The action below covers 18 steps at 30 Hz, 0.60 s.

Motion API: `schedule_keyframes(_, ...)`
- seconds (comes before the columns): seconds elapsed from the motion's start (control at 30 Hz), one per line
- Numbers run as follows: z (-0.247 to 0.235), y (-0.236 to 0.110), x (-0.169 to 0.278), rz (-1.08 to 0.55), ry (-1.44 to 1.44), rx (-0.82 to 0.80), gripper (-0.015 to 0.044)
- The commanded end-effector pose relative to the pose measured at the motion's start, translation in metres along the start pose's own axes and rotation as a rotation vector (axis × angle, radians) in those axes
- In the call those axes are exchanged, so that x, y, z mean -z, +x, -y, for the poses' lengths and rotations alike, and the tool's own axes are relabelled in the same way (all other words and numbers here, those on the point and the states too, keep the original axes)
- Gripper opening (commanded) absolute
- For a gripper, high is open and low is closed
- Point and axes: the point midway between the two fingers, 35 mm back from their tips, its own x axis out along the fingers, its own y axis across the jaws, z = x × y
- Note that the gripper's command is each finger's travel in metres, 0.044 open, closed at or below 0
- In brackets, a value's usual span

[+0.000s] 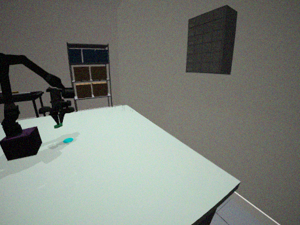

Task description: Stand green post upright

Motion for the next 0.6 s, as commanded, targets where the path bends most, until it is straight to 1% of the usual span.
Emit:
schedule_keyframes(0.0,0.0015,0.0019,0.0009,0.032,0.007,0.014,0.0023)
schedule_keyframes(0.57,0.0033,0.0044,0.0024,0.140,0.026,0.043,0.0023)
